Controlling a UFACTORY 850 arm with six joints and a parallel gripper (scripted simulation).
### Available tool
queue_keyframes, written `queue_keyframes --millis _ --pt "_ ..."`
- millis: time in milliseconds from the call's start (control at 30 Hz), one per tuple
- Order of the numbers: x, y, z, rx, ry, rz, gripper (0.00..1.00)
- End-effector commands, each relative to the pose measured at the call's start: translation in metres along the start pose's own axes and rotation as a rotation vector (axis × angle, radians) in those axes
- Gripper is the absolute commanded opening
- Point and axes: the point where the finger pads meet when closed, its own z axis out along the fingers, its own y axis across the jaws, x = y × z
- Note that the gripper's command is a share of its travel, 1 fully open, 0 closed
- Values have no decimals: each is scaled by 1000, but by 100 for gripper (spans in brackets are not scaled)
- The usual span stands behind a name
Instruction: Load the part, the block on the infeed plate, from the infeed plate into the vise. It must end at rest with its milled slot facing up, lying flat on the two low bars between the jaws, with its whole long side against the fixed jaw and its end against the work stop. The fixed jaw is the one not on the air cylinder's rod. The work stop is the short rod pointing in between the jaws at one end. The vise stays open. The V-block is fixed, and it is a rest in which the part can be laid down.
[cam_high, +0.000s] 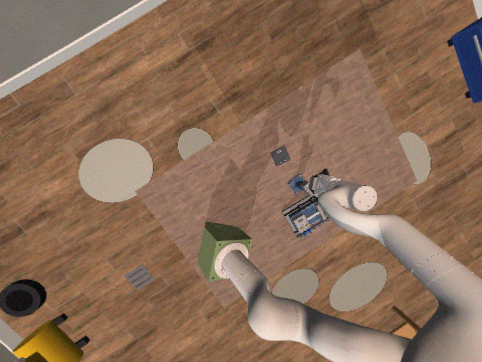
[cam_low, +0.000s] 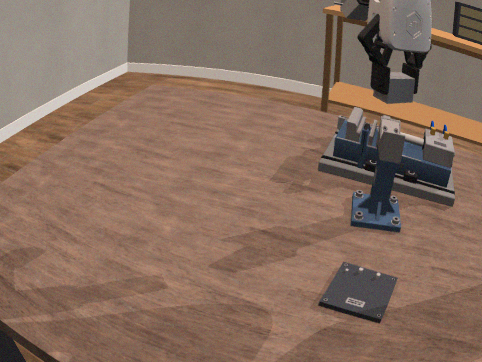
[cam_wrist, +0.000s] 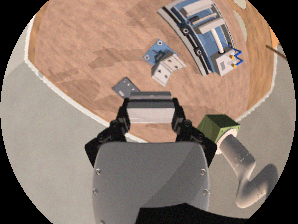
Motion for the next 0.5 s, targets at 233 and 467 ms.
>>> queue_keyframes --millis 233,467 --pt "7 7 -1 4 4 163 0" --pt "11 14 -1 4 4 286 0"
